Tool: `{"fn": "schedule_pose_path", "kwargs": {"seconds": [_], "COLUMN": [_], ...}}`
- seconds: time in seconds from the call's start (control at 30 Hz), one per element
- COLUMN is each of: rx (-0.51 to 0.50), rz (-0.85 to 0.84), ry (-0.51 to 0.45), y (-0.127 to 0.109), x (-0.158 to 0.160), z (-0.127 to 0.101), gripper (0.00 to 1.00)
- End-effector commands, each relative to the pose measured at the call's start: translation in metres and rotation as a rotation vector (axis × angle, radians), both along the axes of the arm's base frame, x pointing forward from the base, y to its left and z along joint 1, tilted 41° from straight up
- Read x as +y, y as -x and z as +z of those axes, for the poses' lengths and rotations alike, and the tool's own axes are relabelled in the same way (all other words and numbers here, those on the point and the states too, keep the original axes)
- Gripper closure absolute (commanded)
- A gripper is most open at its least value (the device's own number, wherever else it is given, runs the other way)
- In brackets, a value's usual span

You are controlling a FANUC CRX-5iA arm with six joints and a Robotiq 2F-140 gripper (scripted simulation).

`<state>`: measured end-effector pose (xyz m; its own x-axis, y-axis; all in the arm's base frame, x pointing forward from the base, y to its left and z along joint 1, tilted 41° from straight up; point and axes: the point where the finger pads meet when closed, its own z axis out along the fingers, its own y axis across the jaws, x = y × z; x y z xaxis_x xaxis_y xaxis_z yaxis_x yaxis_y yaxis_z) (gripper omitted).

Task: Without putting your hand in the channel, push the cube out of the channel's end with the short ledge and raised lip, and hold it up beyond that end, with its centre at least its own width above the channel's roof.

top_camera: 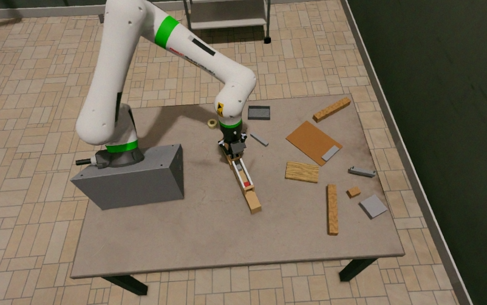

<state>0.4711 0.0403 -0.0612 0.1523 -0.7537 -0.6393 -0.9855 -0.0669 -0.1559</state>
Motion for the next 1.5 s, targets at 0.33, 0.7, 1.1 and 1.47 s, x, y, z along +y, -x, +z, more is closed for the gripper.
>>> {"fn": "schedule_pose_path", "kwargs": {"seconds": [0.33, 0.7, 1.1, 1.47], "rx": [-0.001, -0.001, -0.001, -0.001], "rz": [0.0, 0.0, 0.0, 0.0], "ry": [0.001, 0.001, 0.001, 0.001], "y": [-0.0005, -0.0005, -0.0005, -0.0005], "x": [-0.001, -0.001, -0.001, -0.001], "z": [0.0, 0.0, 0.0, 0.0], "gripper": [0.9, 0.9, 0.9, 0.7]}}
